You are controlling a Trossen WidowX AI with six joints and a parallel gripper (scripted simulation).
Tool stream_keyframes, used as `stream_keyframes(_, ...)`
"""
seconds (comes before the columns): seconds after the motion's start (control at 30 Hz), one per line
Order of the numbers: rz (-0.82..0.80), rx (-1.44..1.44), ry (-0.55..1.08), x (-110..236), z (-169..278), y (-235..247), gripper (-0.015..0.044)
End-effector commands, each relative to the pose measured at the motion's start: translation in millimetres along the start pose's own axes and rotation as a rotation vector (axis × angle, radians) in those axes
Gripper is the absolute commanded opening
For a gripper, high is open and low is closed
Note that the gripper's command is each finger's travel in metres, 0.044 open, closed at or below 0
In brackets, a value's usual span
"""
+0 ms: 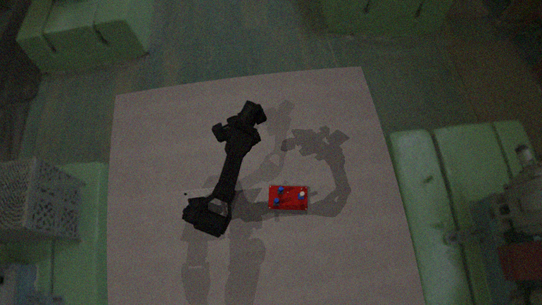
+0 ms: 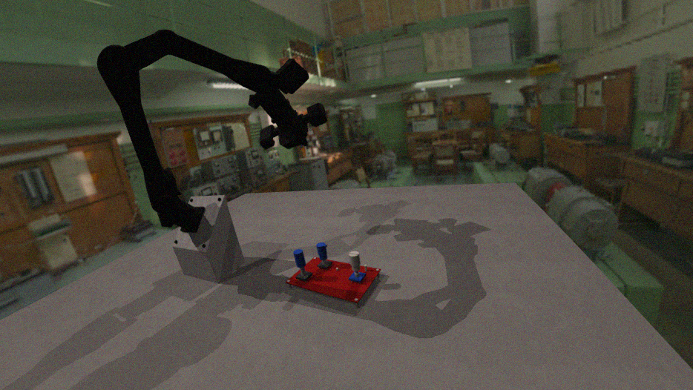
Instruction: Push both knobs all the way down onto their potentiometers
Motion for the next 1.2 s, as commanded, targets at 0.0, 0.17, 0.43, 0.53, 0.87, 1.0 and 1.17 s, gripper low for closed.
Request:
stream_keyframes(0.0, -0.036, -0.107, -0.086, 2.4, -22.5, 21.9, 0.0000)
stream_keyframes(0.17, -0.060, -0.186, -0.152, 5.2, -41.7, 37.3, 0.0000)
stream_keyframes(0.43, -0.117, -0.370, -0.316, 13.8, -82.6, 64.5, 0.0000)
stream_keyframes(0.53, -0.141, -0.443, -0.386, 18.4, -100.3, 74.2, 0.0000)
stream_keyframes(0.87, -0.221, -0.663, -0.625, 37.6, -162.4, 100.2, 0.0000)
stream_keyframes(1.0, -0.253, -0.738, -0.720, 46.7, -187.7, 107.8, 0.0000)
stream_keyframes(1.17, -0.273, -0.780, -0.778, 52.6, -202.9, 111.6, 0.0000)
Point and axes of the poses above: the point midway between the two fingers, 35 mm back from their tips, its own x axis back along the fingers, its own y axis across the jaws, z = x × y, the point moved 7 cm from there along x, back along the fingers, and after that the axes turned 15 degrees about -x, right-handed, at the moved point
